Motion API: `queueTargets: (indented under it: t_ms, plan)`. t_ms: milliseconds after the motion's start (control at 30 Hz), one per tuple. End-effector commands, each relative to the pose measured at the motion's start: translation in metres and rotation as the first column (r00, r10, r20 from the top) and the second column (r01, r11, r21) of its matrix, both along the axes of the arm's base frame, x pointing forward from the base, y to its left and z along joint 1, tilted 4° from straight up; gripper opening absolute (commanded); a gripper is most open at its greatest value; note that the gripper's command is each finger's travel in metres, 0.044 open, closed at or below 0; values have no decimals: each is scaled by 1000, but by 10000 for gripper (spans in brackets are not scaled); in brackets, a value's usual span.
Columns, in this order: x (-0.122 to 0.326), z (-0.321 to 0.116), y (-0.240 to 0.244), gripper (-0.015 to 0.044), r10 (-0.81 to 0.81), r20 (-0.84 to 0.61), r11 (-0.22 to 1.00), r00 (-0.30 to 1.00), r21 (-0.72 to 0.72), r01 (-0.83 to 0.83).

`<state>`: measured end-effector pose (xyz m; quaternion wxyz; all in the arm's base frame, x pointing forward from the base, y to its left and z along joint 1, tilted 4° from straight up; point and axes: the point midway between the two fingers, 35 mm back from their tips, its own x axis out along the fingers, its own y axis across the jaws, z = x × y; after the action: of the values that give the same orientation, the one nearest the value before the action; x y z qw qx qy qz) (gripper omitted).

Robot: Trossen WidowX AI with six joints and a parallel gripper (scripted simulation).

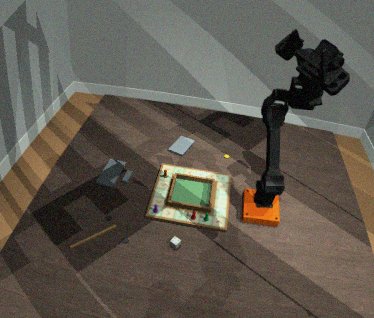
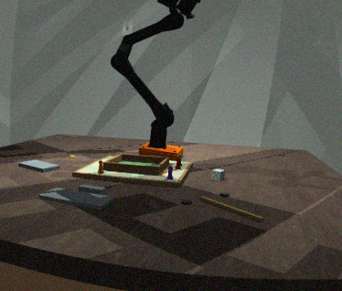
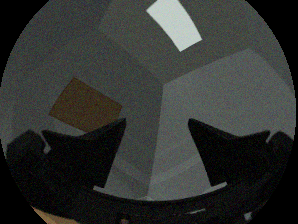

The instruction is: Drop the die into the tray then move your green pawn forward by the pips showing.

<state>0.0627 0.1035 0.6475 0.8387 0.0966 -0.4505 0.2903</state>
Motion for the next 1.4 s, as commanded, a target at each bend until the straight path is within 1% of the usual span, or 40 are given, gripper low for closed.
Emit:
queueTargets:
  t_ms: [0,67,133,300,467,633,767,933,1100,1233,1367]
  plan:
    - [0,0,1,374,1,-1,1000,1000,-3,-1]
    - [1,-2,12,321,11,-6,1000,1000,-24,-11]
    - [3,-8,33,275,30,-22,997,999,-68,-32]
    - [23,-38,105,275,83,-128,970,988,-219,-110]
    - [59,-81,161,275,60,-271,925,961,-346,-156]
    - [104,-133,200,275,1,-438,879,899,-429,-210]
    - [141,-183,222,275,-52,-603,847,796,-449,-285]
    - [188,-255,232,275,-153,-797,834,584,-422,-357]
    - [229,-331,224,275,-259,-923,853,284,-357,-381]
    - [254,-391,205,275,-315,-949,891,-2,-295,-346]
    - [270,-449,175,275,-318,-896,937,-310,-246,-250]
